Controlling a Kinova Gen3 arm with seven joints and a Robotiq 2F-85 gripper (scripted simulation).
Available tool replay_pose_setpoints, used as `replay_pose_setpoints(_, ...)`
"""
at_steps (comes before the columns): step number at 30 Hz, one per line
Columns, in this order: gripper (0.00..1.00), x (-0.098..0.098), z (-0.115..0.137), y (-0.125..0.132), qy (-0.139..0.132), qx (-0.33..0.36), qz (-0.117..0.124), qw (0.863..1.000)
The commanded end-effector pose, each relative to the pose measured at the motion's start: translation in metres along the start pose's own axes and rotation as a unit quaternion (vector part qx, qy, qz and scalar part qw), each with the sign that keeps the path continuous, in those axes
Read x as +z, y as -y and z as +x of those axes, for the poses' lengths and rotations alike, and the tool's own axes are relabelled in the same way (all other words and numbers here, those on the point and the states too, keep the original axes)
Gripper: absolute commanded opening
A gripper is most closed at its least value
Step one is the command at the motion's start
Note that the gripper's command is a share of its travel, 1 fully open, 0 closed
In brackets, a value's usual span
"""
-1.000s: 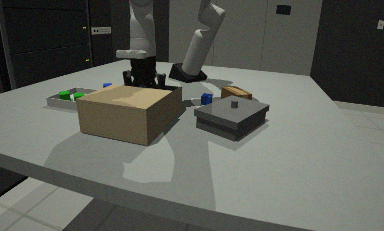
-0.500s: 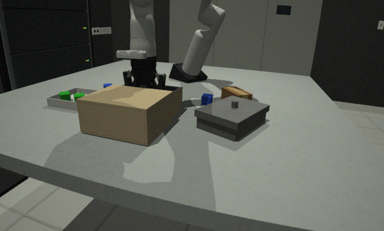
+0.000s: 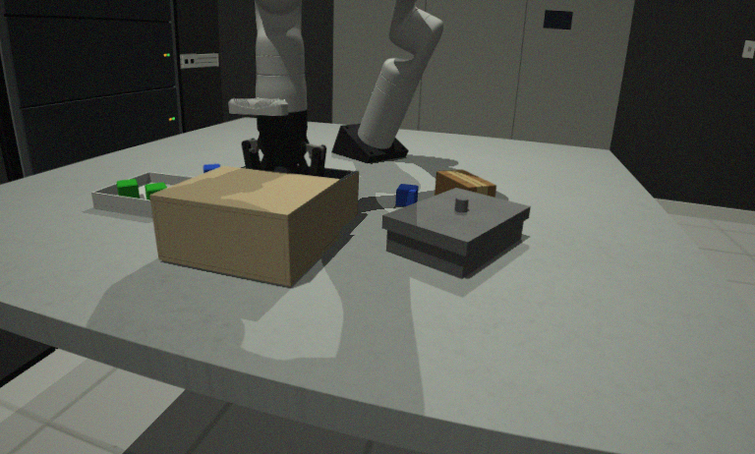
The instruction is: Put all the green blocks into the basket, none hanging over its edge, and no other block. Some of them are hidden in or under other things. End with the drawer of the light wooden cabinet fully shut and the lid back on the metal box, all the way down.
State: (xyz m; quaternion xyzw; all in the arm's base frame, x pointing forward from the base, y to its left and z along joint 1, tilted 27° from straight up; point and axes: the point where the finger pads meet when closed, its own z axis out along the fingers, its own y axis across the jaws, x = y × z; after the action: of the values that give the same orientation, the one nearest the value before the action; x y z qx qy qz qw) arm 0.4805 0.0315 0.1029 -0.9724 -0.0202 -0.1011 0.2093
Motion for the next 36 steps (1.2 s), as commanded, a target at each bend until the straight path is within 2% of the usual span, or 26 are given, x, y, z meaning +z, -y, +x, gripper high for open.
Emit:
replay_pose_setpoints(1, 0.70, 0.0007, 0.0008, -0.0021, -0.003, 0.002, -0.002, 1.000)
replay_pose_setpoints(2, 0.10, 0.0007, 0.0008, -0.0021, -0.003, 0.002, -0.002, 1.000)
replay_pose_setpoints(36, 0.10, 0.0007, 0.0008, -0.0021, -0.003, 0.002, -0.002, 1.000)
